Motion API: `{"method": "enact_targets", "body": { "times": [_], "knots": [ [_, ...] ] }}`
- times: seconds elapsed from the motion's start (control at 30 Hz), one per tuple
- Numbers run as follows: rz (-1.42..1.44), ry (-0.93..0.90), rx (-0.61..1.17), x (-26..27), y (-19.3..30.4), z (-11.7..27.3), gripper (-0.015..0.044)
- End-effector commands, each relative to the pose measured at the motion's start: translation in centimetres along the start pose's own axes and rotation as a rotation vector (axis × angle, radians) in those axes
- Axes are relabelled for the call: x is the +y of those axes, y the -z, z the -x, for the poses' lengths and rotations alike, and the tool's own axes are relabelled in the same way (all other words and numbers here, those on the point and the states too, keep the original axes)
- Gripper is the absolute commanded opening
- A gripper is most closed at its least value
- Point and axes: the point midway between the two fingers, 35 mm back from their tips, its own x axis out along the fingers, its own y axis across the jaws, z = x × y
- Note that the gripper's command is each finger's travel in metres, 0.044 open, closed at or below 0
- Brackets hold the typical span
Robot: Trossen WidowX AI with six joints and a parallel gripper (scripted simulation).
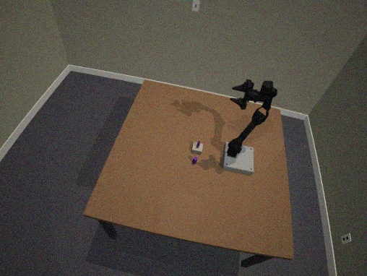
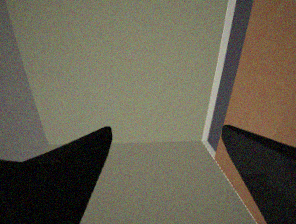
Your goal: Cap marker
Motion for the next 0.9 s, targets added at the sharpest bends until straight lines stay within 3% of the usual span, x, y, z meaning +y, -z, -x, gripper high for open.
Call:
{"method": "enact_targets", "body": {
  "times": [0.0, 0.17, 0.57, 0.87],
  "knots": [
    [0.011, 0.005, 0.002, -0.1, 0.2, -0.2, 0.0374],
    [0.293, 0.162, 0.055, -2.4, 6.0, -4.9, 0.025],
    [0.894, 0.684, 0.384, -16.9, 15.2, -16.7, 0.025],
    [1.055, 1.063, 0.842, -31.6, 17.6, -19.3, 0.025]
  ]
}}
